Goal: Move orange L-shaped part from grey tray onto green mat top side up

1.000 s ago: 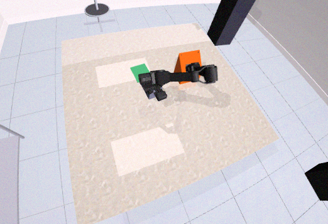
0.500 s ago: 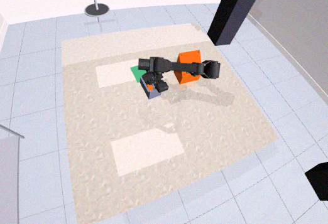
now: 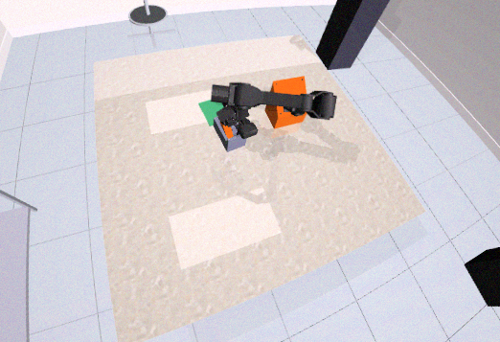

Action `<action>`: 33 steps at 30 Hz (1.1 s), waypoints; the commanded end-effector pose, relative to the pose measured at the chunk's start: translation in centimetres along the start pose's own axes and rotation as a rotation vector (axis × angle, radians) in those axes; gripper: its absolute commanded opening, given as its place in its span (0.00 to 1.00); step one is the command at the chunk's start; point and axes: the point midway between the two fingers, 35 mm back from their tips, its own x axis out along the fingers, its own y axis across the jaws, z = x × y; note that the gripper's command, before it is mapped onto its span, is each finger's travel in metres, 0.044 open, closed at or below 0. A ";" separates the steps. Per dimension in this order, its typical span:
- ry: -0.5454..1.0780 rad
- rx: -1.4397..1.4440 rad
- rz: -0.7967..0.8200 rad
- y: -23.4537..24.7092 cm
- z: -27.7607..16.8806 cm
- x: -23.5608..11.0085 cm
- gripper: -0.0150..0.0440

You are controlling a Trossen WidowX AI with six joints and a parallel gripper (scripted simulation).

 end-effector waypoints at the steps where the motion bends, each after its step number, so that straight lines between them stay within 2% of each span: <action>1: -0.001 0.003 0.000 0.0 0.0 0.0 0.56; 12: -0.001 0.003 0.000 0.0 0.0 0.0 0.56; 14: -0.001 0.057 -0.001 -0.3 0.1 0.0 0.65; 16: 0.000 0.178 -0.002 -0.8 0.2 -0.1 0.73; 29: 0.005 1.496 -0.010 -7.0 0.9 -0.4 0.73; 33: 0.006 1.565 -0.011 -7.3 0.9 -0.4 0.73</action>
